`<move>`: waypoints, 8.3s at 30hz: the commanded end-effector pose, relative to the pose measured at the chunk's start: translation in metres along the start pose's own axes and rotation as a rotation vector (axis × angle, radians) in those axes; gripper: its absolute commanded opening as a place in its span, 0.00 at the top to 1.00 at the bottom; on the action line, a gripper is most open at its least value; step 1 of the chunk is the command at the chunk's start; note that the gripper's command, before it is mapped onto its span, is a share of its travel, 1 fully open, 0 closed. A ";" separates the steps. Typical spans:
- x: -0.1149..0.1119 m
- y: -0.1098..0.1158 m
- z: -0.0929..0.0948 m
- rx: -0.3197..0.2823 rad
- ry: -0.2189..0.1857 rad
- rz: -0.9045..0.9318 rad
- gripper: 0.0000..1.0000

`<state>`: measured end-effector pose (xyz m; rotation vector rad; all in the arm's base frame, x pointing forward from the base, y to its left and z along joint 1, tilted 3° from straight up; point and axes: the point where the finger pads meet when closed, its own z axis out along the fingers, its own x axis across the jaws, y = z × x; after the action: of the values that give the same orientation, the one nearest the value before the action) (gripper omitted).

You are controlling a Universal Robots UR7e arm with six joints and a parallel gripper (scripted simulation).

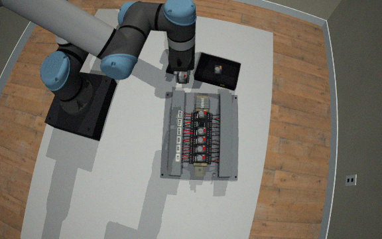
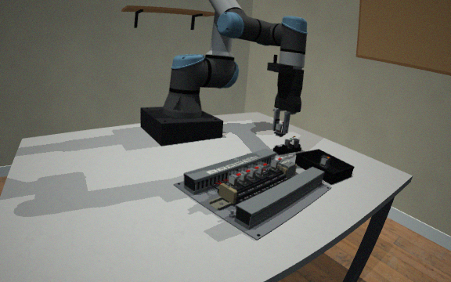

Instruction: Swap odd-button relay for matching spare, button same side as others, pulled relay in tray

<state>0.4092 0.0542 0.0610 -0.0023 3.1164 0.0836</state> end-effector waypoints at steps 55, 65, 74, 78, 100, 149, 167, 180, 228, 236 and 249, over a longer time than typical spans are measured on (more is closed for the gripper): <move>-0.080 -0.148 0.004 -0.002 -0.001 -0.002 1.00; -0.076 -0.140 0.004 -0.002 -0.001 -0.002 1.00; -0.075 -0.139 0.004 -0.002 -0.001 -0.002 1.00; -0.073 -0.135 0.004 -0.002 -0.001 -0.002 1.00; -0.072 -0.133 0.004 -0.002 -0.001 -0.002 1.00; -0.071 -0.131 0.039 -0.002 -0.001 -0.002 1.00; -0.071 -0.130 0.057 -0.002 -0.001 -0.002 1.00; -0.071 -0.130 0.055 -0.002 -0.001 -0.002 1.00; -0.071 -0.130 0.052 -0.002 -0.001 -0.002 1.00; -0.071 -0.130 0.052 -0.002 -0.001 -0.002 1.00; -0.071 -0.130 0.054 -0.002 -0.001 -0.002 1.00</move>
<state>0.4812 -0.0730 0.0024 -0.0057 3.1169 0.0868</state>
